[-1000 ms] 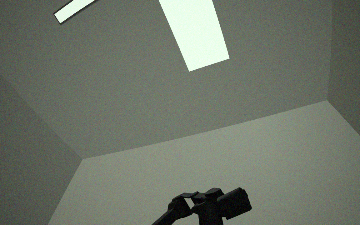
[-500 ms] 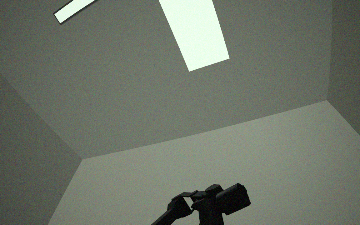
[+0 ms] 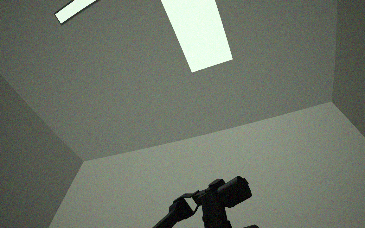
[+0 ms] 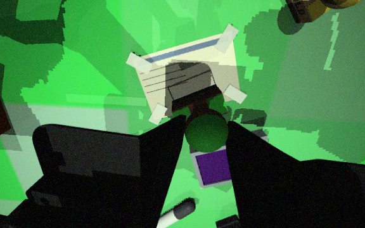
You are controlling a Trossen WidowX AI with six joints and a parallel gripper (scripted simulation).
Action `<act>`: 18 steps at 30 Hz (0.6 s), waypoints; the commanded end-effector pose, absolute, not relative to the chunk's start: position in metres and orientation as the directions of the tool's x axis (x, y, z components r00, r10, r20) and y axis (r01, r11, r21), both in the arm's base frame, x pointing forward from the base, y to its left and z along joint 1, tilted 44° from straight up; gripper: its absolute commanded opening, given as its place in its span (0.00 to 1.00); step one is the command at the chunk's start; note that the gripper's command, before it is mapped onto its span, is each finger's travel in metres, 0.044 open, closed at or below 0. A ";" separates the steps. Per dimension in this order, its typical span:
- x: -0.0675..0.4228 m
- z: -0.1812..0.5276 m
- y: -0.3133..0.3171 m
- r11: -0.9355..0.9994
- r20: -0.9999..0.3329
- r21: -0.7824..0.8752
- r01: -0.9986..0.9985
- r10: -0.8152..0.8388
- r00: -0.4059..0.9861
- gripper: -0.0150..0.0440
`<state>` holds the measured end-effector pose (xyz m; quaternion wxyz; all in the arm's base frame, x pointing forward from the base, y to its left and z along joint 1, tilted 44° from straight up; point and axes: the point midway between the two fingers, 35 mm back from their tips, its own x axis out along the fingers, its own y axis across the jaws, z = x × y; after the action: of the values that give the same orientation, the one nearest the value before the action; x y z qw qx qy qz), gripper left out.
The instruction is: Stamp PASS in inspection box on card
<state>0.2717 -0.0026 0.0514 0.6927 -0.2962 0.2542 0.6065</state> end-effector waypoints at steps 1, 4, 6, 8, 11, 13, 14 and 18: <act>0.272 0.056 -0.007 0.087 -0.714 -0.105 -0.991 0.687 0.137 0.25; 0.272 0.059 -0.011 0.087 -0.714 -0.105 -0.991 0.687 0.137 0.25; 0.272 0.062 -0.013 0.087 -0.714 -0.105 -0.991 0.687 0.136 0.25; 0.272 0.064 -0.015 0.087 -0.714 -0.105 -0.991 0.687 0.136 0.25; 0.271 0.068 -0.018 0.087 -0.714 -0.105 -0.991 0.687 0.136 0.25; 0.271 0.070 -0.021 0.087 -0.713 -0.105 -0.991 0.687 0.136 0.25; 0.271 0.071 -0.022 0.087 -0.713 -0.105 -0.991 0.687 0.136 0.25; 0.270 0.074 -0.025 0.087 -0.713 -0.105 -0.991 0.688 0.136 0.25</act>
<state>0.2703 -0.0221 0.0724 0.6930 -0.2961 0.2538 0.6064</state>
